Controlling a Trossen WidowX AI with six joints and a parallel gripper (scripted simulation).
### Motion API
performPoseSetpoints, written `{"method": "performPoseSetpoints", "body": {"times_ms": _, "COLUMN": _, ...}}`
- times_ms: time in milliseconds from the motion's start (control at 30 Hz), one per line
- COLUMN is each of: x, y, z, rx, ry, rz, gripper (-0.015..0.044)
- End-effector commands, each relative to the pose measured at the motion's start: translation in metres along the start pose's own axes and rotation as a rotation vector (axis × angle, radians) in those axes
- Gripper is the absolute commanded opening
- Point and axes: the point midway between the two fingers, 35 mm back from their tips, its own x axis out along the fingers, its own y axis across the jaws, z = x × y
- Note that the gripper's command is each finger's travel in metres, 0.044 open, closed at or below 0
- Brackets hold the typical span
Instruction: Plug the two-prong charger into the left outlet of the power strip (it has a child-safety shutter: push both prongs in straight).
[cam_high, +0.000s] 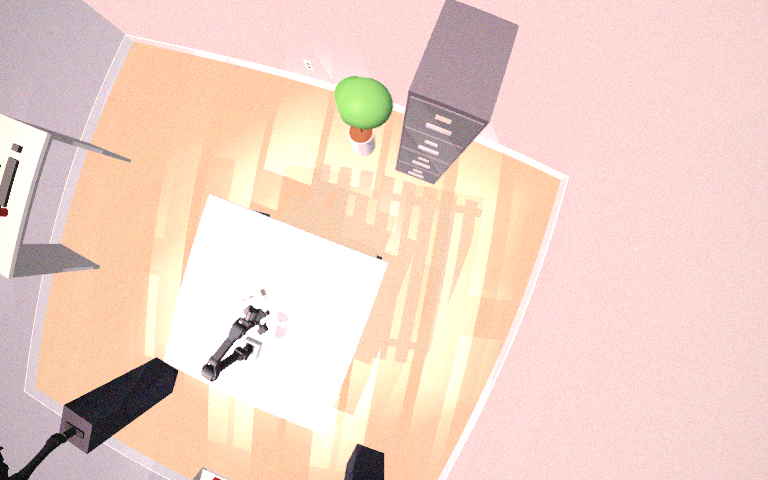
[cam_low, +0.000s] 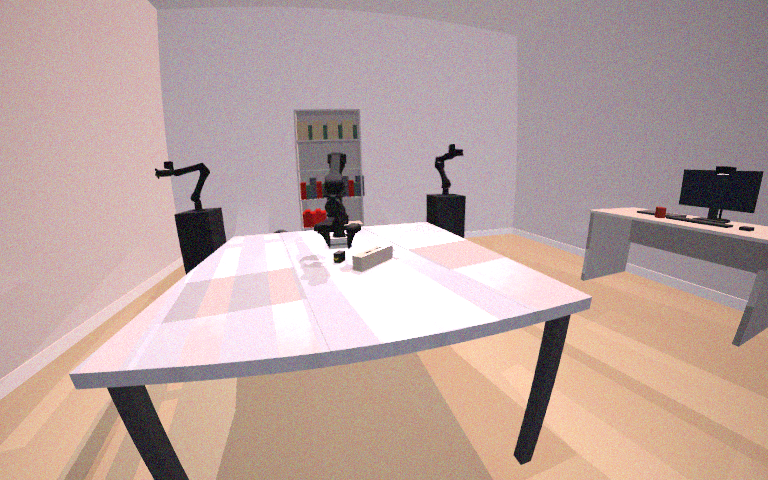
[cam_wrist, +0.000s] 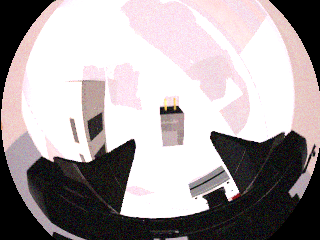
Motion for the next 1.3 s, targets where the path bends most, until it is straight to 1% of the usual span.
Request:
{"method": "performPoseSetpoints", "body": {"times_ms": 0, "x": 0.007, "y": 0.000, "z": -0.001, "rx": 0.006, "ry": 0.009, "rz": 0.000, "gripper": 0.0440}}
{"method": "performPoseSetpoints", "body": {"times_ms": 833, "x": 0.048, "y": -0.001, "z": 0.001, "rx": 0.006, "ry": 0.009, "rz": 0.000, "gripper": 0.0440}}
{"method": "performPoseSetpoints", "body": {"times_ms": 1033, "x": 0.050, "y": -0.001, "z": 0.001, "rx": 0.006, "ry": 0.009, "rz": 0.000, "gripper": 0.0440}}
{"method": "performPoseSetpoints", "body": {"times_ms": 1267, "x": 0.047, "y": 0.000, "z": 0.003, "rx": 0.000, "ry": 0.003, "rz": -0.001, "gripper": 0.0256}}
